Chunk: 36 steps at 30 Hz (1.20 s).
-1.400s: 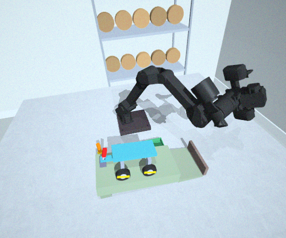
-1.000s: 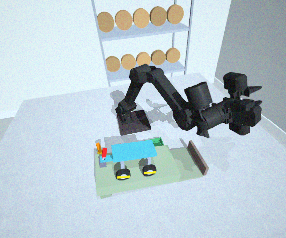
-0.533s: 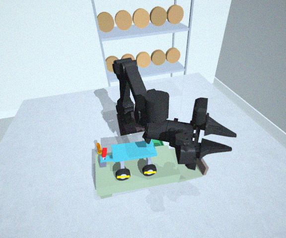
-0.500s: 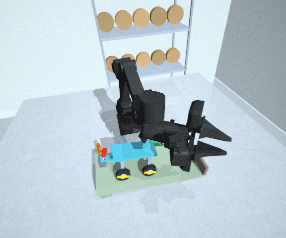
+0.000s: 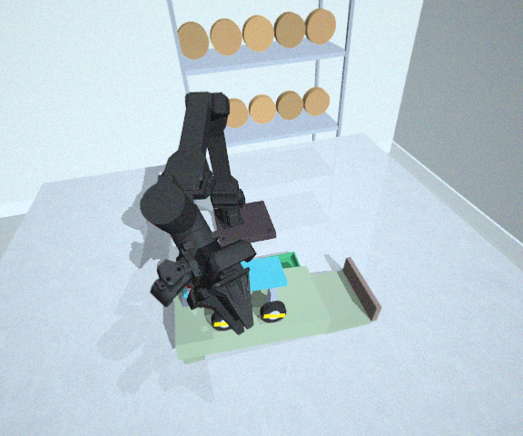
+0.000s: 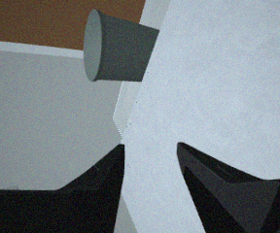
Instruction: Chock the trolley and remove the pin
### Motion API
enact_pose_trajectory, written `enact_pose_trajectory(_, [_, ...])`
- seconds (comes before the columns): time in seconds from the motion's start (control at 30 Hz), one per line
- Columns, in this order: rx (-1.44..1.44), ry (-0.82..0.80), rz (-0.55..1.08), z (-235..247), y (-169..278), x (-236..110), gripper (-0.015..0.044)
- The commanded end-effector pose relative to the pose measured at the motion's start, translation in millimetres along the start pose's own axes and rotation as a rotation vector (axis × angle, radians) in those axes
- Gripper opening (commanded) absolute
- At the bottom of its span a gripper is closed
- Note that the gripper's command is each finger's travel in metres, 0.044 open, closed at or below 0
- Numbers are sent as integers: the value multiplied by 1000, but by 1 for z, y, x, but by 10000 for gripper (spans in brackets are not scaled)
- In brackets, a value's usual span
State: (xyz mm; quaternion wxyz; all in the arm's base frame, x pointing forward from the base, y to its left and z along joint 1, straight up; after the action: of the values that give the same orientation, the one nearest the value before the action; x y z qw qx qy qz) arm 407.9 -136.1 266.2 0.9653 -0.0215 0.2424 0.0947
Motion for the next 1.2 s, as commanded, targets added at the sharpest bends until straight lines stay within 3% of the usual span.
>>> enact_pose_trajectory(0.0, [28,190,-145,-38,-25,-45,190])
enact_pose_trajectory(0.17, [47,329,-199,-64,-32,-69,190])
enact_pose_trajectory(0.33, [64,582,-224,-109,-31,-110,190])
enact_pose_trajectory(0.63, [105,1031,-104,-174,1,-191,190])
enact_pose_trajectory(1.17, [108,1061,-87,-200,3,-183,190])
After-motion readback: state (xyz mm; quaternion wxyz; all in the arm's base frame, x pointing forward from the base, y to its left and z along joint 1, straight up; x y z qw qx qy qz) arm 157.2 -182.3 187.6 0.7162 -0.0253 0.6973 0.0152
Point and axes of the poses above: the point midway between the two fingers, 35 mm back from their tips, its own x axis out along the fingers, its own z axis across the jaws, y = z × x, the point moved 6 cm from there along -x, back along the fingers, and after that the axes turned 9 degrees about x, right-handed, at the moved point
